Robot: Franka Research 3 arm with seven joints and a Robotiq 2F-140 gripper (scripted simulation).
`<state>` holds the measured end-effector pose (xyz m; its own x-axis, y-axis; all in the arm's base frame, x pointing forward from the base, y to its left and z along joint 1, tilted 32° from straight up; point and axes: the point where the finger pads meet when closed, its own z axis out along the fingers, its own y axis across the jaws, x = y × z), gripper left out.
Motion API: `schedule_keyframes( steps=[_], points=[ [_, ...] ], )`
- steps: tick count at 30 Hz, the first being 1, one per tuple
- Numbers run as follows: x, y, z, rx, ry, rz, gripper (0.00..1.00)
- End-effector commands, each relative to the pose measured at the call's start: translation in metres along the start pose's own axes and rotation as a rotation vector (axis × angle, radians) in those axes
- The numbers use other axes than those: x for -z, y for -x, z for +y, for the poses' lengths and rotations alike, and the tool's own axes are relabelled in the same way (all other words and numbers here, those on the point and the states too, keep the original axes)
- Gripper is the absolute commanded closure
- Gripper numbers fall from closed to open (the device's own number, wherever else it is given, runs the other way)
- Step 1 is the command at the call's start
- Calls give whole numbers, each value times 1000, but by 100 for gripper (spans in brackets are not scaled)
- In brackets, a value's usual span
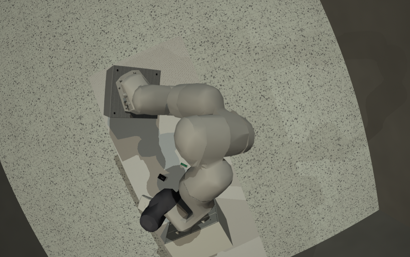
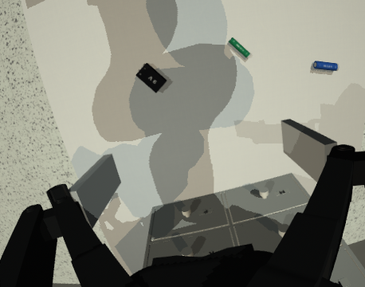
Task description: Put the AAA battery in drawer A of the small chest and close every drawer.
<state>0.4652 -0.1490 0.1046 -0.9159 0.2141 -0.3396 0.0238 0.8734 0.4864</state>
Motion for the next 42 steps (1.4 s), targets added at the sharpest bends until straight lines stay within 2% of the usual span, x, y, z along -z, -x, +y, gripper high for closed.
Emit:
schedule_keyframes(
  steps=[1,2,8,17,19,23,26,34,36,37,42],
  points=[
    [-3,9,-2,59,-8,-70,0],
    [-3,9,-2,59,-8,-70,0],
    [-15,18,-2,60,-4,-198,0],
    [-37,36,-1,60,3,-438,0],
    [-37,36,-1,60,3,-438,0],
    [-49,46,-1,60,7,-573,0],
    [-60,54,0,25,15,-649,0],
    [-80,71,0,-29,30,-827,0],
    [-80,71,0,-29,30,-827,0],
    [-82,73,1,-16,29,-869,0],
    [-90,79,1,8,29,-976,0]
  ],
)
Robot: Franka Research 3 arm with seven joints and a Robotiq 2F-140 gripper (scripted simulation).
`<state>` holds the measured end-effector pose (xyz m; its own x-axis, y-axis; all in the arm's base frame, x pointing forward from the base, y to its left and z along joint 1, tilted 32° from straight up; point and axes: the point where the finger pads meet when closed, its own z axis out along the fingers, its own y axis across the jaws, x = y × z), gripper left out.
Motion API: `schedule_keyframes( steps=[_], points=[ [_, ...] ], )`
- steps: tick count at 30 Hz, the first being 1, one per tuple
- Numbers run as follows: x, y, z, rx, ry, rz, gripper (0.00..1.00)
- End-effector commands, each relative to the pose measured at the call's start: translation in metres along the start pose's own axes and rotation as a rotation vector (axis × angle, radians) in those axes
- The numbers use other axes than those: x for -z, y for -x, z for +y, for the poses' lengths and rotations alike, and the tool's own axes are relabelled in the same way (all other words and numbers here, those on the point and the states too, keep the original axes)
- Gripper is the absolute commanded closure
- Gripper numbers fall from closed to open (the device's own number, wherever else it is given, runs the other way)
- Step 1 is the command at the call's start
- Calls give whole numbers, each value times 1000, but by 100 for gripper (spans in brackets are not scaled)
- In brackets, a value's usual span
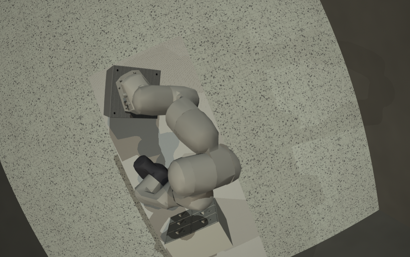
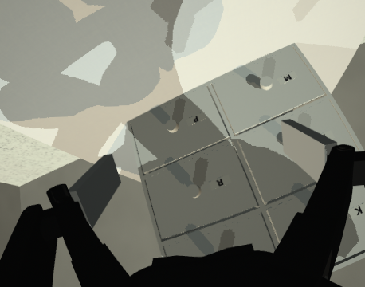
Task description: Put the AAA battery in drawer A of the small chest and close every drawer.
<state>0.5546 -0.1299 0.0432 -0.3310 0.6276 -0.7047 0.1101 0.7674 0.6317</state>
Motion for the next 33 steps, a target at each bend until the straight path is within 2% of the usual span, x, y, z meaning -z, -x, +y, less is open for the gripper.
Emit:
schedule_keyframes(
  steps=[1,5,9,28,33],
  points=[
    [-15,15,15,198,69,-184,0],
    [-19,14,16,232,86,-257,0],
    [-22,14,16,238,91,-285,0],
    [-27,9,15,237,92,-296,0],
    [-37,-4,12,237,92,-296,0]
  ],
)
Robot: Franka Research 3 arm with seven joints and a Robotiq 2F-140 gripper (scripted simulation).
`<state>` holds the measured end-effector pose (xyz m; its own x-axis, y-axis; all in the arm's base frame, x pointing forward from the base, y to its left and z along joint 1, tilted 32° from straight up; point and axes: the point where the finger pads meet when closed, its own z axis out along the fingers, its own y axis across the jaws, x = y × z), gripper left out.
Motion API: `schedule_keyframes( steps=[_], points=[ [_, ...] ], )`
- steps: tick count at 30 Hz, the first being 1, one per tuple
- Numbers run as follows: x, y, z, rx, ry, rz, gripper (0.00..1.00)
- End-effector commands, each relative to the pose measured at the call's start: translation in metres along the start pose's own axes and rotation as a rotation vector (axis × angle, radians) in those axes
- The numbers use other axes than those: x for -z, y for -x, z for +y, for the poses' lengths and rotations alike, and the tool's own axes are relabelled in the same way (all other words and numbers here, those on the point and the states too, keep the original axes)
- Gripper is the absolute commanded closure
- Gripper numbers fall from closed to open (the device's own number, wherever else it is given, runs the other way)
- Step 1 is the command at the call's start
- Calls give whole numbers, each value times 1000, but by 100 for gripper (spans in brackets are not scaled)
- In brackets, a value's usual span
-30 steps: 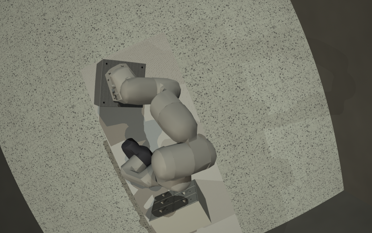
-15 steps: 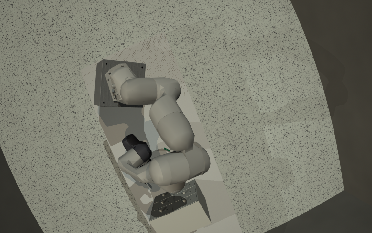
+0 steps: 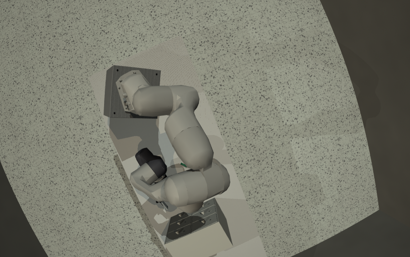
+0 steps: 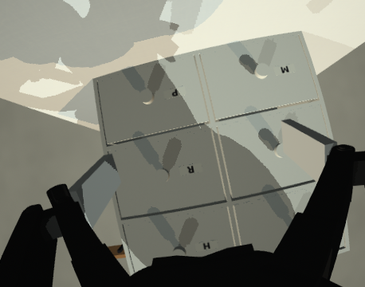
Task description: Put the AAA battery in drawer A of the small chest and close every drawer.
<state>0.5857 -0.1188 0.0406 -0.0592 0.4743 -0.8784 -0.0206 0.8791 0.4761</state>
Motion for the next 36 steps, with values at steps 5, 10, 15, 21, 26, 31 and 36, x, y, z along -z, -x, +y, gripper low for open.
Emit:
schedule_keyframes(
  steps=[5,10,15,21,26,31,36],
  points=[
    [-13,-30,2,22,4,-8,0],
    [-21,-51,1,22,4,-8,0],
    [-24,-60,1,22,4,-8,0],
    [-26,-66,1,22,4,-8,0],
    [-26,-66,1,22,4,-8,0],
    [-26,-66,1,22,4,-8,0],
    [-26,-66,1,22,4,-8,0]
  ],
)
